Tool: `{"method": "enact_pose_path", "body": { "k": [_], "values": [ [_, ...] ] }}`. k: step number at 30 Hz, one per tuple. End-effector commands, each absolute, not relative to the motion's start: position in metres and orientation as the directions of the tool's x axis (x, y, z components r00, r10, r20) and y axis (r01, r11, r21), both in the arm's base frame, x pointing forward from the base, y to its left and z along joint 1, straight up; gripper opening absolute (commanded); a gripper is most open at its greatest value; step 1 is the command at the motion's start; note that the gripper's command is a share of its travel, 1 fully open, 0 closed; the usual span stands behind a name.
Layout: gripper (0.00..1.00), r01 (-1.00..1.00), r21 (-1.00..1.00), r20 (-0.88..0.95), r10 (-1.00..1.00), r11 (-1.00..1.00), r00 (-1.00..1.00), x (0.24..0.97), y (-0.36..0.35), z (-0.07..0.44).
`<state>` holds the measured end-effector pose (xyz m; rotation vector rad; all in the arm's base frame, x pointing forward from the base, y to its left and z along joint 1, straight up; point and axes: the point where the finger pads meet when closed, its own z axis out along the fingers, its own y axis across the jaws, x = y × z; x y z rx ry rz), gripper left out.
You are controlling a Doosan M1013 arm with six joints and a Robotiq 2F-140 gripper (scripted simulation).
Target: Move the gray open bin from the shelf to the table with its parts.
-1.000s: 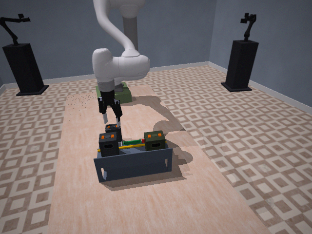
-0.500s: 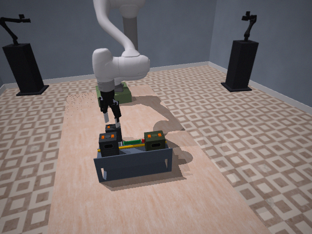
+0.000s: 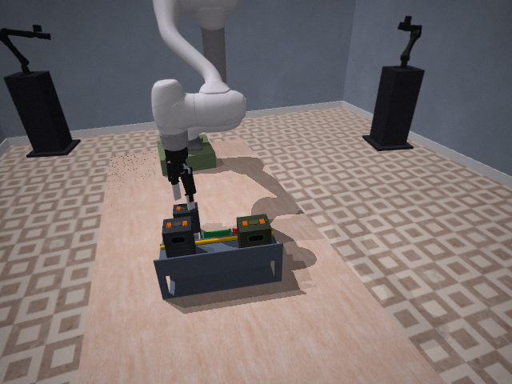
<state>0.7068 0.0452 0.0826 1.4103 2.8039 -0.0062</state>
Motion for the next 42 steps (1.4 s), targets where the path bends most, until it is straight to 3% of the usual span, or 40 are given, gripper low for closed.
{"method": "enact_pose_path", "body": {
  "k": [1,3,15,20,42],
  "values": [
    [0.57,0.882,-0.001,-0.005,0.882,0.472,-0.472,0.7068,0.0453,0.0827],
    [0.57,0.926,-0.001,-0.005,0.926,0.378,-0.378,0.7068,0.0453,0.0827],
    [0.57,0.926,-0.001,-0.005,0.926,0.378,-0.378,0.7068,0.0453,0.0827],
    [0.57,0.992,0.000,-0.005,0.992,0.127,-0.127,0.7068,0.0453,0.0827],
    [0.57,0.998,0.001,-0.005,0.998,0.060,-0.060,0.7068,0.0453,0.0827]
  ]
}}
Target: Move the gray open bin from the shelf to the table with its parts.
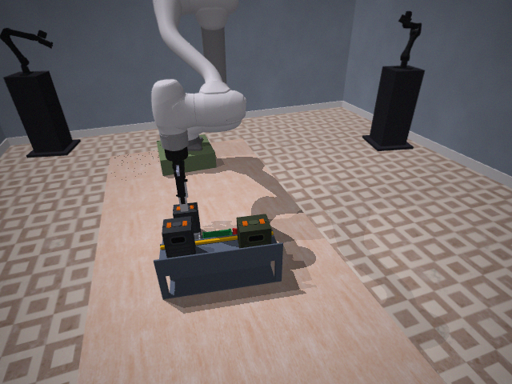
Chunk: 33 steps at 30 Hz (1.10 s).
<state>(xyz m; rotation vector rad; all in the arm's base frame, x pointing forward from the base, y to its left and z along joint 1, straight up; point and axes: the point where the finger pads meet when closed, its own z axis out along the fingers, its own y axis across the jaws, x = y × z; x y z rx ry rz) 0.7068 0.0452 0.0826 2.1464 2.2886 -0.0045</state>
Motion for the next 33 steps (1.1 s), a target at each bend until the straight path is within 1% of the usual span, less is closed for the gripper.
{"method": "enact_pose_path", "body": {
  "k": [1,24,29,33],
  "values": [
    [0.57,0.998,0.001,-0.005,0.998,0.060,-0.060,0.707,0.045,0.083],
    [0.57,0.998,0.001,-0.005,0.998,0.061,-0.061,0.707,0.045,0.083],
    [0.57,0.998,0.001,-0.005,0.998,0.060,-0.060,0.707,0.045,0.053],
    [0.57,0.998,0.001,-0.005,0.998,0.060,-0.060,0.707,0.045,0.053]
  ]
}}
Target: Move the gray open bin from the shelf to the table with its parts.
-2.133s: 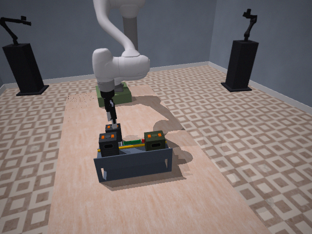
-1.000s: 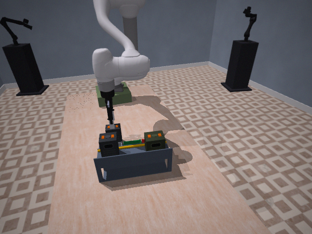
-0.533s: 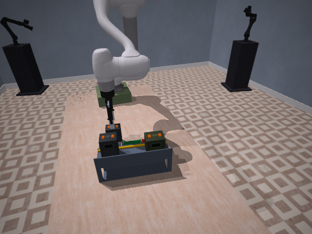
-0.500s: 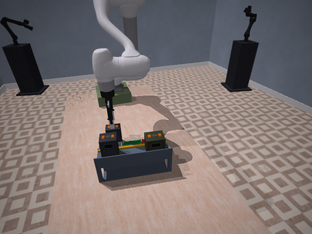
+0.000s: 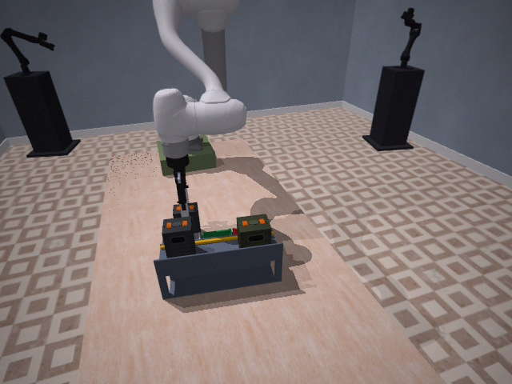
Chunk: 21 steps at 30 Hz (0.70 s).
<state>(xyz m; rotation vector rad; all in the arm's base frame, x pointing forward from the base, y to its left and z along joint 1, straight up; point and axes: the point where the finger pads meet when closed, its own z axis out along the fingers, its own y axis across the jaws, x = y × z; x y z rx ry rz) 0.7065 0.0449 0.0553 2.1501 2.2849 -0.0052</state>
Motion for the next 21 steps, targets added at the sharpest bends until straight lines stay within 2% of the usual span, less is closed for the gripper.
{"method": "enact_pose_path", "body": {
  "k": [1,8,13,21],
  "values": [
    [0.57,0.998,0.001,-0.005,0.998,0.060,-0.060,0.707,0.045,0.053],
    [0.57,0.998,0.001,-0.005,0.998,0.060,-0.060,0.707,0.045,0.053],
    [0.57,0.998,0.001,-0.005,0.998,0.060,-0.060,0.707,0.045,0.024],
    [0.57,0.998,0.001,-0.005,0.998,0.060,-0.060,0.707,0.045,0.024]
  ]
}}
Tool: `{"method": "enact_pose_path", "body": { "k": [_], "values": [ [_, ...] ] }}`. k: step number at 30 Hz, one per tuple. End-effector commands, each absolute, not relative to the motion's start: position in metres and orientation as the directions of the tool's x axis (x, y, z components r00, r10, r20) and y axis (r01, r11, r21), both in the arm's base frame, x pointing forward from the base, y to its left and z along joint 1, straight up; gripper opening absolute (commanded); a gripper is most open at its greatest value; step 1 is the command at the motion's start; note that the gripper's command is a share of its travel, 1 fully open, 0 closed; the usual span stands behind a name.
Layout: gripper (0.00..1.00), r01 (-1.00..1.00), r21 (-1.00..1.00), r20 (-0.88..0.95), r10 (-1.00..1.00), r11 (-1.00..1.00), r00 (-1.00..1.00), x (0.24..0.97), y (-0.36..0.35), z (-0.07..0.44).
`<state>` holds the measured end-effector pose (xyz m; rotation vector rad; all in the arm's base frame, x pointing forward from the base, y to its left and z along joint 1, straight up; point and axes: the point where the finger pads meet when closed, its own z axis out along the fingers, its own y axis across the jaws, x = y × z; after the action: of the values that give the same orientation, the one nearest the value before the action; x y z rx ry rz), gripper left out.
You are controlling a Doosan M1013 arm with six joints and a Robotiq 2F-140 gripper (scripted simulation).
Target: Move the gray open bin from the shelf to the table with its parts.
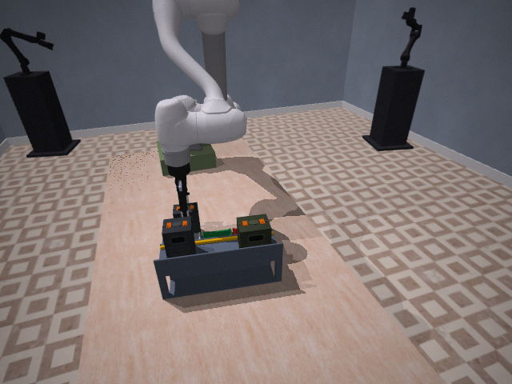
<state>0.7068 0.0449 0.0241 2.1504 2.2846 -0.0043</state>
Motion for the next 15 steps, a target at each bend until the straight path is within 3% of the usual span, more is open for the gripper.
{"method": "enact_pose_path", "body": {
  "k": [1,15],
  "values": [
    [0.57,0.998,0.001,-0.005,0.998,0.060,-0.060,0.7068,0.0450,0.0237],
    [0.57,0.998,0.001,-0.005,0.998,0.060,-0.060,0.7068,0.0450,0.0256]
  ]
}}
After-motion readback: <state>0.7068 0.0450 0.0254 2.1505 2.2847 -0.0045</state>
